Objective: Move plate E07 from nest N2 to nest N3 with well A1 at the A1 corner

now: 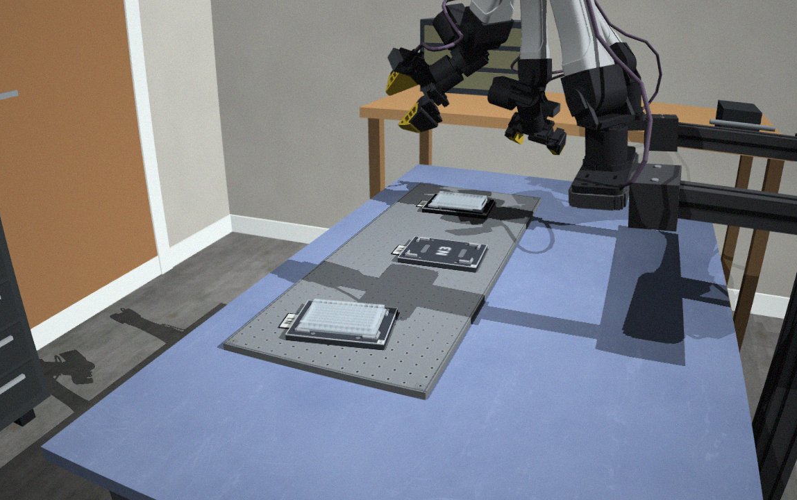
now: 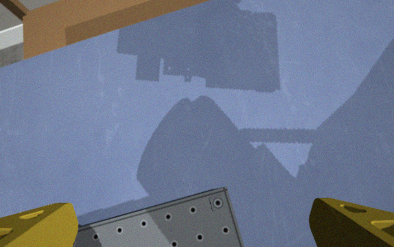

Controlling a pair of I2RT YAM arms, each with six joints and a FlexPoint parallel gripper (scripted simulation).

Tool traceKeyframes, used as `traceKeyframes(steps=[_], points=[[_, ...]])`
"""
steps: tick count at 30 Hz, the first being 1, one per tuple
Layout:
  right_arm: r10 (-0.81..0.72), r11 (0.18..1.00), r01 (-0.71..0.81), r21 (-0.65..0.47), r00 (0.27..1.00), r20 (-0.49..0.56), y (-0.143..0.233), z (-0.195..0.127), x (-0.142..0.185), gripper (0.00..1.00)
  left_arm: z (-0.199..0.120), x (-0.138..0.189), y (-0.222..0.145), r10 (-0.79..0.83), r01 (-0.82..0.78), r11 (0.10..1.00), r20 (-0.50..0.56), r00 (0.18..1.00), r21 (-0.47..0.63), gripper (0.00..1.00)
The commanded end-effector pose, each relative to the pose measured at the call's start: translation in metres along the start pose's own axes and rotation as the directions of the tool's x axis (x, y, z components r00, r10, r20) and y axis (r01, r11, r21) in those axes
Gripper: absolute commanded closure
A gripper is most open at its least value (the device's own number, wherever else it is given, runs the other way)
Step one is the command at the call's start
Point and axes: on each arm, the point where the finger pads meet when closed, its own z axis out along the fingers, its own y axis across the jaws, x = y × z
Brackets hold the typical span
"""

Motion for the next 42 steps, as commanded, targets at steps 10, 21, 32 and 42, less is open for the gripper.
traceKeyframes(steps=[10,21,32,42], points=[[0.027,0.917,-0.137,-0.376,0.959,-0.282,0.043,-0.077,0.113,0.00,0.054,-0.022,0.148,-0.462,0.484,0.862,0.160,0.872,-0.150,0.00],[-0.056,0.848,-0.150,-0.508,0.928,-0.368,0.052,-0.113,0.166,0.00,0.083,-0.033,0.268,-0.588,0.661,0.692,0.304,0.750,-0.292,0.00],[-0.086,0.850,-0.118,-0.513,0.930,-0.358,0.047,-0.113,0.172,0.00,0.094,-0.040,0.309,-0.596,0.704,0.624,0.376,0.710,-0.340,0.00],[-0.086,0.850,-0.118,-0.513,0.930,-0.358,0.047,-0.113,0.172,0.00,0.094,-0.041,0.306,-0.600,0.705,0.627,0.373,0.708,-0.331,0.00]])
